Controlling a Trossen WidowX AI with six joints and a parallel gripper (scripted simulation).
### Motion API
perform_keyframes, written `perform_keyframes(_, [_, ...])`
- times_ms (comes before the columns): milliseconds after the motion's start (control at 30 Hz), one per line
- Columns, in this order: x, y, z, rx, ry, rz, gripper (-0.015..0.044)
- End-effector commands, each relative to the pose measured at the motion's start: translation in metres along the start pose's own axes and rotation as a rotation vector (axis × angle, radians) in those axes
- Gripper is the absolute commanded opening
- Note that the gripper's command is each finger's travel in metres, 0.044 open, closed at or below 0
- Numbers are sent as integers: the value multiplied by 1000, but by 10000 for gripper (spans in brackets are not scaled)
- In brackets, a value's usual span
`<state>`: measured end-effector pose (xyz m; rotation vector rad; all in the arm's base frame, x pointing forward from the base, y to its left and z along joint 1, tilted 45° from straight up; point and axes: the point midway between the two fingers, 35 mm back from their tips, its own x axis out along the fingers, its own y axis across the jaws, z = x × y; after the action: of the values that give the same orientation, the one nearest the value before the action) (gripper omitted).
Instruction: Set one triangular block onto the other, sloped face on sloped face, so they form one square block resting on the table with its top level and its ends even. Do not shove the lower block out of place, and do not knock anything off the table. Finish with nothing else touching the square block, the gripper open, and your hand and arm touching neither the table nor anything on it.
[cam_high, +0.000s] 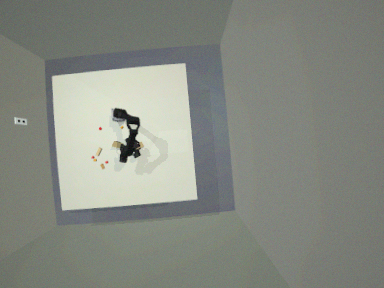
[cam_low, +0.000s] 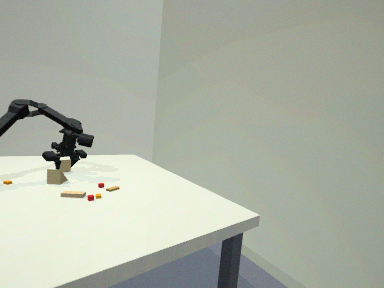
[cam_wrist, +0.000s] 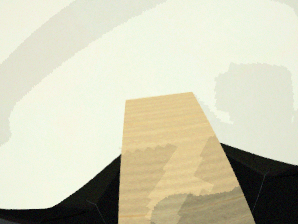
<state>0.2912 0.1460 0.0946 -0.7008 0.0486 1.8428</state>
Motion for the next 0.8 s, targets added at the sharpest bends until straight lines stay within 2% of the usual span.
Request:
perform_keyframes(0, [-3, 0, 7, -6, 90, 2, 0])
perform_keyframes(767, [-10, 0, 48, -5, 684, -1, 0])
